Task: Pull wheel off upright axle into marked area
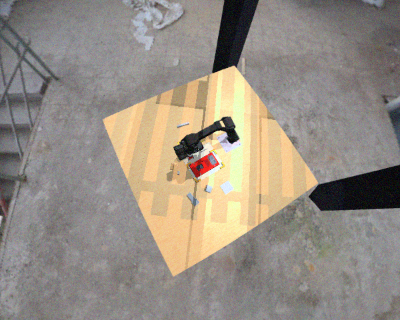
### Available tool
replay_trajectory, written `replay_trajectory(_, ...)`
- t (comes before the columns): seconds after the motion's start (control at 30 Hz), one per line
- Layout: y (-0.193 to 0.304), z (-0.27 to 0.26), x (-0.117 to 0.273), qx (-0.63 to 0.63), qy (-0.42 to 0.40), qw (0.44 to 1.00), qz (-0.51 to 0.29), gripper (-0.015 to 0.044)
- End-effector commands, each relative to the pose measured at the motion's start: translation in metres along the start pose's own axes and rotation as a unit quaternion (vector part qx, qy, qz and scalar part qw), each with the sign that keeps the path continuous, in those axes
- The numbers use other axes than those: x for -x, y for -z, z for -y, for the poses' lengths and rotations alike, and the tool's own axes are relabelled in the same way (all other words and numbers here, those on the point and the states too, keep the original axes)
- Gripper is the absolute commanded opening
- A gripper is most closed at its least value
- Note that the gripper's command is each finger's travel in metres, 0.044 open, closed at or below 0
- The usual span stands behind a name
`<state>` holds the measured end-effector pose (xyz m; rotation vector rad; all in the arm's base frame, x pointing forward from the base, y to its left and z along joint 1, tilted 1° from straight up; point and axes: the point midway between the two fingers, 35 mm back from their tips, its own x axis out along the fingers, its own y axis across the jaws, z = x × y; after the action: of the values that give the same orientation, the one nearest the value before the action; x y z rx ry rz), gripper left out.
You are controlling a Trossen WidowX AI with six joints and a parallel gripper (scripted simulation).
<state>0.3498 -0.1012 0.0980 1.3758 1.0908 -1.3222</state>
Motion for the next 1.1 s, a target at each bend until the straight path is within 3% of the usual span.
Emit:
replay_trajectory(0.0, 0.000, -0.001, 0.003, 0.000, -0.002, 1.000, -0.001, 0.0000)
replay_trajectory(1.07, 0.000, 0.000, 0.014, -0.001, -0.003, 1.000, -0.001, 0.0000)
